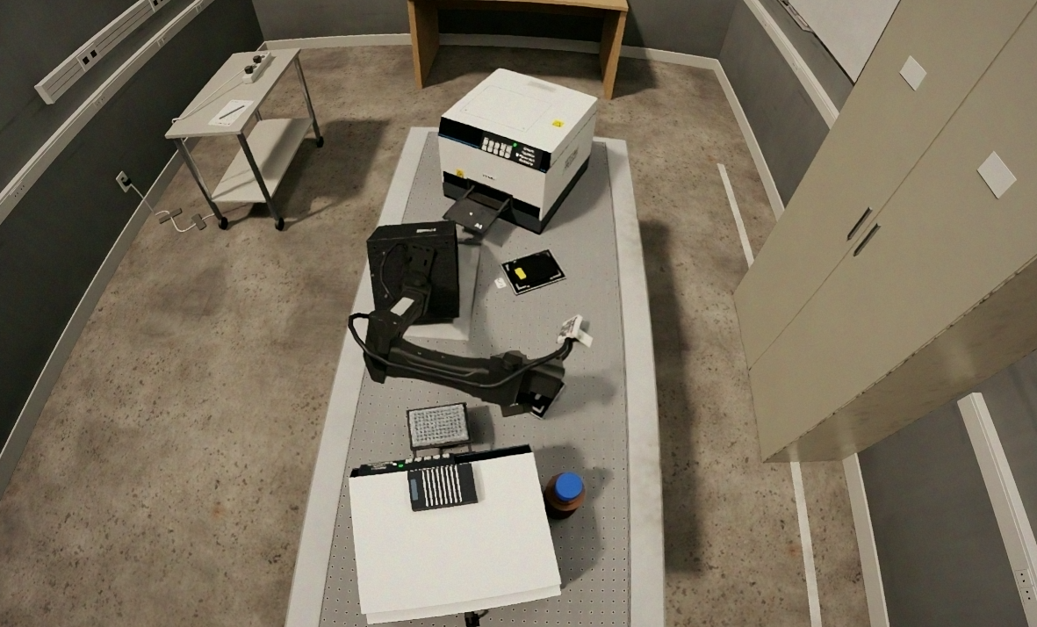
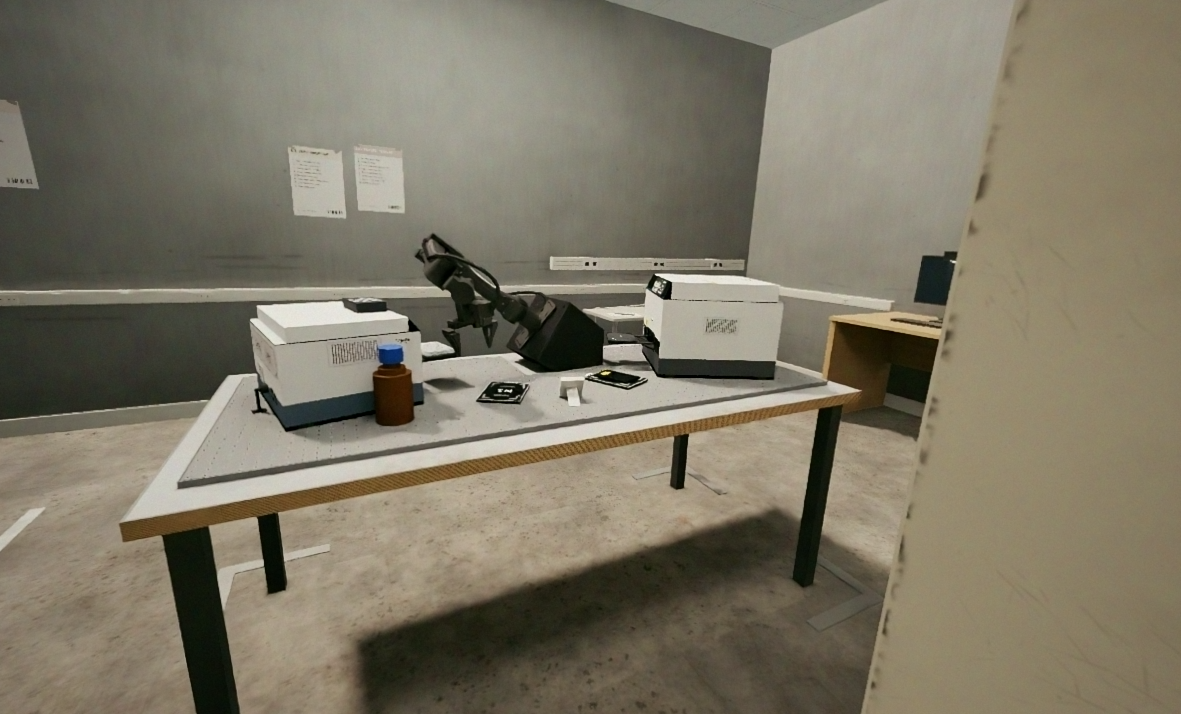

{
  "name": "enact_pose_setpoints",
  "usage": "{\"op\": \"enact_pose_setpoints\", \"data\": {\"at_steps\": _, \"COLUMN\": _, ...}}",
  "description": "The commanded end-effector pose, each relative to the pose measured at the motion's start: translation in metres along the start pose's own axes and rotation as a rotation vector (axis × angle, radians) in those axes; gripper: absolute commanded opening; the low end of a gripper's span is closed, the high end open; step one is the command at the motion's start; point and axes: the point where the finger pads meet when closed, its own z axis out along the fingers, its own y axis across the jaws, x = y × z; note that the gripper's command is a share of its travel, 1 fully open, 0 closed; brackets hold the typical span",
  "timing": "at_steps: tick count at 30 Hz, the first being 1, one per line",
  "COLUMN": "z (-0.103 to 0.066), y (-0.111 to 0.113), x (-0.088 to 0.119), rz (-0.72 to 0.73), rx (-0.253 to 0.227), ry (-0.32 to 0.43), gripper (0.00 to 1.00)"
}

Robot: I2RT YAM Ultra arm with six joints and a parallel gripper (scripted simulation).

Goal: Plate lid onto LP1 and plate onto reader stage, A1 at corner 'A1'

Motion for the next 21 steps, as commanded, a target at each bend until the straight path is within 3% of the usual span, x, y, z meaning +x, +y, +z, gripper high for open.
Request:
{"op": "enact_pose_setpoints", "data": {"at_steps": 1, "z": -0.009, "y": -0.005, "x": 0.015, "rz": -0.012, "rx": 0.005, "ry": -0.015, "gripper": 1.0}}
{"op": "enact_pose_setpoints", "data": {"at_steps": 7, "z": -0.02, "y": -0.021, "x": 0.035, "rz": 0.005, "rx": 0.015, "ry": -0.031, "gripper": 1.0}}
{"op": "enact_pose_setpoints", "data": {"at_steps": 8, "z": -0.013, "y": -0.014, "x": 0.042, "rz": -0.015, "rx": 0.033, "ry": 0.007, "gripper": 1.0}}
{"op": "enact_pose_setpoints", "data": {"at_steps": 17, "z": -0.029, "y": -0.03, "x": 0.064, "rz": 0.014, "rx": 0.039, "ry": -0.028, "gripper": 1.0}}
{"op": "enact_pose_setpoints", "data": {"at_steps": 19, "z": -0.023, "y": -0.024, "x": 0.075, "rz": -0.006, "rx": 0.056, "ry": 0.012, "gripper": 1.0}}
{"op": "enact_pose_setpoints", "data": {"at_steps": 21, "z": -0.034, "y": -0.034, "x": 0.079, "rz": 0.023, "rx": 0.066, "ry": -0.023, "gripper": 1.0}}
